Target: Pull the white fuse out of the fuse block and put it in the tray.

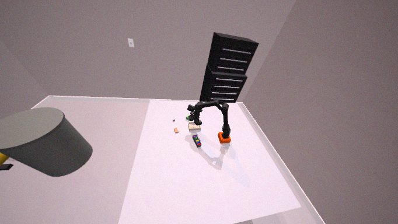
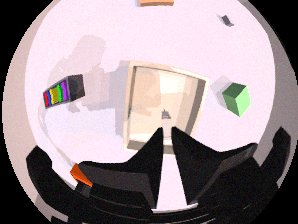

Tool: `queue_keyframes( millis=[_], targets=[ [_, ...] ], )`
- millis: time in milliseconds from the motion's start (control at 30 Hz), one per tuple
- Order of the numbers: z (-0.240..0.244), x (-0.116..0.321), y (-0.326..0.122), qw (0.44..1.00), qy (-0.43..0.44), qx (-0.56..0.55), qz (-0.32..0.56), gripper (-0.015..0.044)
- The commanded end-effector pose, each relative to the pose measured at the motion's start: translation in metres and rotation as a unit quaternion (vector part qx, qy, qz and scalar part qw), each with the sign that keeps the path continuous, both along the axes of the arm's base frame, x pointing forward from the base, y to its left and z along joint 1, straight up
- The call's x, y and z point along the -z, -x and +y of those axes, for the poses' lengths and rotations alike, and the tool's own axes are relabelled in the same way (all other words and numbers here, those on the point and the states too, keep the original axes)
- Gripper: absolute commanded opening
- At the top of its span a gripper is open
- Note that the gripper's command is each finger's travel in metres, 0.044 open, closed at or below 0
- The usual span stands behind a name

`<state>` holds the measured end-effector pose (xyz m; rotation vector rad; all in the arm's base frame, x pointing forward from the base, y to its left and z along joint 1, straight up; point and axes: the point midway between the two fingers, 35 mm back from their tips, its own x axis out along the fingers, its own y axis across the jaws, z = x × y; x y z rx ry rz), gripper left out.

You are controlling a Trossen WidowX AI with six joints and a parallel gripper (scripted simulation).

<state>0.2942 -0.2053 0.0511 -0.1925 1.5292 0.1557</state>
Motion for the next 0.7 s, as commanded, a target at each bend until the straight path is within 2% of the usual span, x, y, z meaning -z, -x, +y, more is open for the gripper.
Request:
queue_keyframes(
  millis=[0,67,467,500,600,667],
  targets=[
    [0.001,0.006,0.001,1.000,-0.004,-0.002,0.004,0.0000],
    [0.001,0.006,0.001,1.000,-0.004,-0.002,0.004,0.0000],
    [0.000,0.002,0.000,1.000,-0.001,0.000,0.001,0.0315],
    [0.000,-0.001,0.000,1.000,-0.001,0.000,0.001,0.0330],
    [0.001,-0.031,0.002,1.000,-0.003,-0.001,0.004,0.0330],
    [0.001,-0.034,0.002,1.000,-0.003,-0.002,0.004,0.0330]
  ],
)
